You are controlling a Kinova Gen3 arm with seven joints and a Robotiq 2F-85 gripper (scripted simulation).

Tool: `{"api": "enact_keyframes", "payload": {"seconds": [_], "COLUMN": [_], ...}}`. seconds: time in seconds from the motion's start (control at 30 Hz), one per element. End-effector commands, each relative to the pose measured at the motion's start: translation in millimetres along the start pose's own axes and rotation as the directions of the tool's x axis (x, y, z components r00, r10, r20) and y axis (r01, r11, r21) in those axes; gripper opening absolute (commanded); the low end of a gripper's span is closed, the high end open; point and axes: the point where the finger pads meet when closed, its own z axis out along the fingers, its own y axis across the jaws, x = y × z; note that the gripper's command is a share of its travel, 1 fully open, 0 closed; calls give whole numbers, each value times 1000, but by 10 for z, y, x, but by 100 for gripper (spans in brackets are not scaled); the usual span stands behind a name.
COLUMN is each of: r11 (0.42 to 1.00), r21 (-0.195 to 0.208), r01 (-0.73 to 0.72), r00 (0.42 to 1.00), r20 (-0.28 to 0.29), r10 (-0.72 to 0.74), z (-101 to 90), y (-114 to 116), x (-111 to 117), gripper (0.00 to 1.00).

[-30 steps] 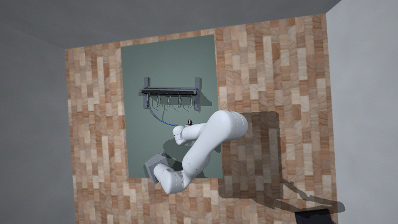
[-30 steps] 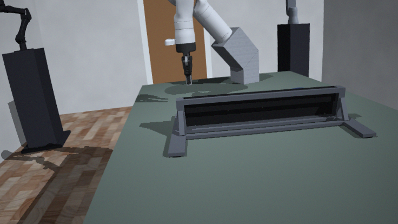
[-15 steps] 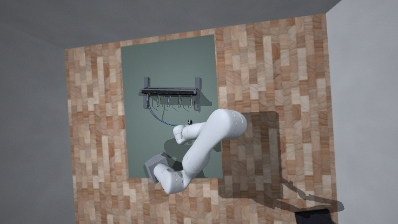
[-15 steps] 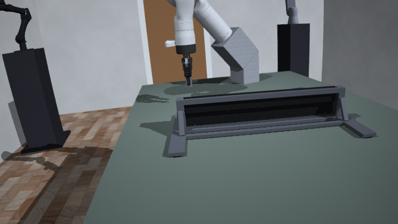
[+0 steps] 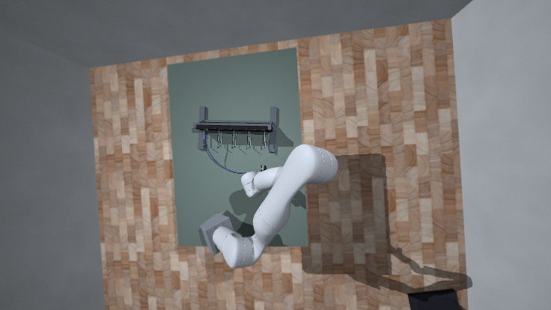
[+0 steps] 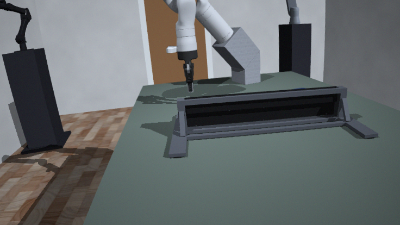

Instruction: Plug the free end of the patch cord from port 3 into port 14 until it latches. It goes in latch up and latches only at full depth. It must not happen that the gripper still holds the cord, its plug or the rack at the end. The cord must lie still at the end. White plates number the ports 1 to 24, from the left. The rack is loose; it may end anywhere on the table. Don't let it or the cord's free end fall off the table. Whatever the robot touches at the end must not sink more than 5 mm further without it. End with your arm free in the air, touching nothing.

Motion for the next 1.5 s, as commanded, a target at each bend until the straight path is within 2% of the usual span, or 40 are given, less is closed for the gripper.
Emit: {"api": "enact_keyframes", "payload": {"seconds": [0.0,0.3,0.83,1.47], "r11": [1000,1000,1000,1000], "r21": [-12,14,17,17], "r01": [-1,-4,-5,-5], "r00": [1000,1000,1000,1000], "r20": [-1,-1,0,0], "r10": [1,4,5,5], "z": [80,151,366,391], "y": [47,49,55,55], "x": [1,1,-1,-2], "gripper": [37,37,37,37]}}
